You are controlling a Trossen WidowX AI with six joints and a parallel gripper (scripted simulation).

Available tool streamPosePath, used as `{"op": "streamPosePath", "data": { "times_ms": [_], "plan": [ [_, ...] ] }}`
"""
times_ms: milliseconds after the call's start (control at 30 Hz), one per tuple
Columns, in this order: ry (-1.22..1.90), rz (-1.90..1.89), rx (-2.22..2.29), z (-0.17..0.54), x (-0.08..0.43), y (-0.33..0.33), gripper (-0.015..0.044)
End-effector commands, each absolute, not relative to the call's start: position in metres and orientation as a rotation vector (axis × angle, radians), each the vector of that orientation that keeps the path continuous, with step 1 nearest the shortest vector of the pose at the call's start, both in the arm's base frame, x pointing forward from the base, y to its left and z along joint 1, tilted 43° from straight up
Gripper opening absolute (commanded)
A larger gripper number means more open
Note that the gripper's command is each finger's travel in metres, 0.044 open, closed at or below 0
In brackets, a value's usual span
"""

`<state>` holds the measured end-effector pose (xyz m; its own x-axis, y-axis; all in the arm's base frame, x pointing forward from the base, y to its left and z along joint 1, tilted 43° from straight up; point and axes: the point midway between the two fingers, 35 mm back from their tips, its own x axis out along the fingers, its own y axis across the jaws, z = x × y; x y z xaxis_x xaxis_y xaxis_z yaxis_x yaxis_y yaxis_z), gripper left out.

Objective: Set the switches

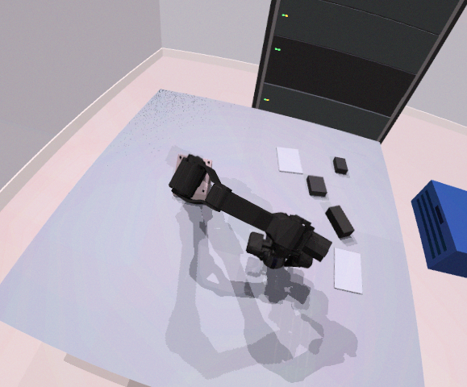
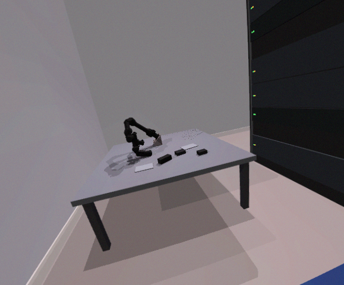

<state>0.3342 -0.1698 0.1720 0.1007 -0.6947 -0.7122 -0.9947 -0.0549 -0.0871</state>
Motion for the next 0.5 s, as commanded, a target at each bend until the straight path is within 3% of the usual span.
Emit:
{"op": "streamPosePath", "data": {
  "times_ms": [0, 467],
  "plan": [
    [1.643, 0.7, -1.812, 0.1664, 0.3351, -0.1697, 0.0336],
    [1.643, 0.699, -1.813, 0.1604, 0.3361, -0.179, 0.0336]
  ]
}}
